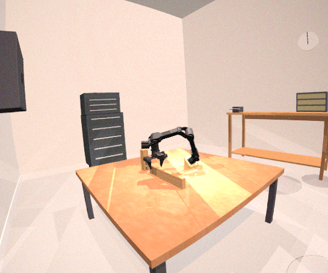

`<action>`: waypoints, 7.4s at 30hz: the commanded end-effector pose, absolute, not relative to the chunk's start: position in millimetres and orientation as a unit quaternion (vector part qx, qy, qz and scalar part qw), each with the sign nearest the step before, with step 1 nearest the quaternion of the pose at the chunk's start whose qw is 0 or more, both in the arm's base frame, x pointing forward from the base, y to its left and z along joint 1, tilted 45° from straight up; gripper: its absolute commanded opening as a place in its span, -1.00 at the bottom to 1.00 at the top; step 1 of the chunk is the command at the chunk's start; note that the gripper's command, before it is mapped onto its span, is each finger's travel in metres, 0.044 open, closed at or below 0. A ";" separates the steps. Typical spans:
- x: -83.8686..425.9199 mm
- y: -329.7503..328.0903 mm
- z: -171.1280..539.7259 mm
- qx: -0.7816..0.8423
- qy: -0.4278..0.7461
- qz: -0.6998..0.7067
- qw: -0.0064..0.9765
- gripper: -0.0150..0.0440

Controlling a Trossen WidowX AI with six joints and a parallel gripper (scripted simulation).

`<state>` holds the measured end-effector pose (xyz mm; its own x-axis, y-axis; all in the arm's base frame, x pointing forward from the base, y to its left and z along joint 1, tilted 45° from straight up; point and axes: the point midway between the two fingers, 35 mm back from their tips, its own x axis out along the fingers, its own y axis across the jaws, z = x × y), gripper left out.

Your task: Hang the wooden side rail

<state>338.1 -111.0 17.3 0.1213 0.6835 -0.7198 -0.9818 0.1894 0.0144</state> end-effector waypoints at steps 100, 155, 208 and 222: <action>331.3 -80.4 -10.3 -0.258 0.290 0.597 0.703 -0.49; 330.1 -86.8 -3.8 -0.258 0.290 0.596 0.703 -0.49; 329.1 -92.9 2.4 -0.258 0.290 0.596 0.703 -0.49; 328.8 -94.5 4.1 -0.258 0.290 0.596 0.703 -0.49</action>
<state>328.4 -89.8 2.1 0.1118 0.6937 -0.7115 -0.9881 0.1539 -0.0052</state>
